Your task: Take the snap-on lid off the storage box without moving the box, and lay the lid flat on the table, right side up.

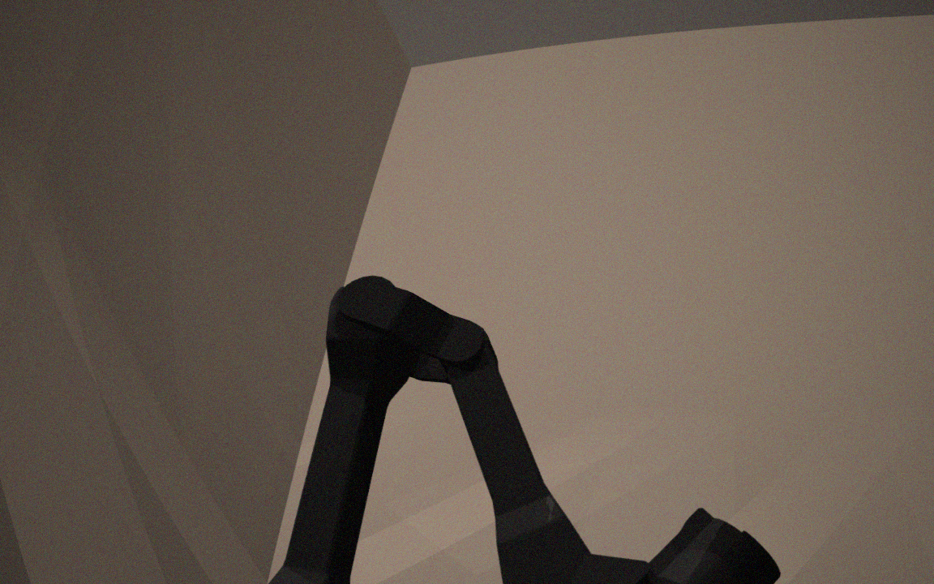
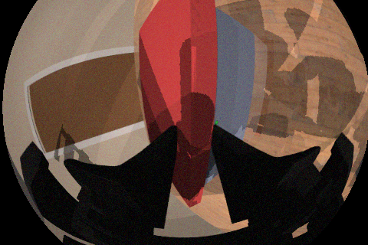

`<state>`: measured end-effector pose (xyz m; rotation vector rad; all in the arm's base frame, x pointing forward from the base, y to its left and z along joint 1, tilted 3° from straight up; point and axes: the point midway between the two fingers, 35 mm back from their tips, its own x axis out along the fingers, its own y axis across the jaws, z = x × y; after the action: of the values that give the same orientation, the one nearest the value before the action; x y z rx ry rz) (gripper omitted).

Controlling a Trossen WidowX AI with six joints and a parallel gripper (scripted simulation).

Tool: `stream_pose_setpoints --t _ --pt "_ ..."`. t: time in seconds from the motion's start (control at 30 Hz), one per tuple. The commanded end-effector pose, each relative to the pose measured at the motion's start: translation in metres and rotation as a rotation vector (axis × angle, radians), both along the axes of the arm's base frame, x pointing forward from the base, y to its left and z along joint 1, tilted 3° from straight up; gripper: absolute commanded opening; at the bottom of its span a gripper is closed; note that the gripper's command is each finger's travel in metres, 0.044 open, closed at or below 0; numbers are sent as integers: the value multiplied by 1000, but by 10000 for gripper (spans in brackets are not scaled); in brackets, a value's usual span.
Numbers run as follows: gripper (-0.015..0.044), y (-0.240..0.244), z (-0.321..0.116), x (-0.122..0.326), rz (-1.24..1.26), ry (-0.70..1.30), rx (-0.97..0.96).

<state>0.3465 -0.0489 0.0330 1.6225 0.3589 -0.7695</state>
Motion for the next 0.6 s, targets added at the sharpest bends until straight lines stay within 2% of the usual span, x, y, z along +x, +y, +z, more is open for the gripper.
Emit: stream_pose_setpoints --t 0.0,0.57 --pt "0 0 8 2 4 -4 0" --pt "0 -3 30 9 4 -5 0"
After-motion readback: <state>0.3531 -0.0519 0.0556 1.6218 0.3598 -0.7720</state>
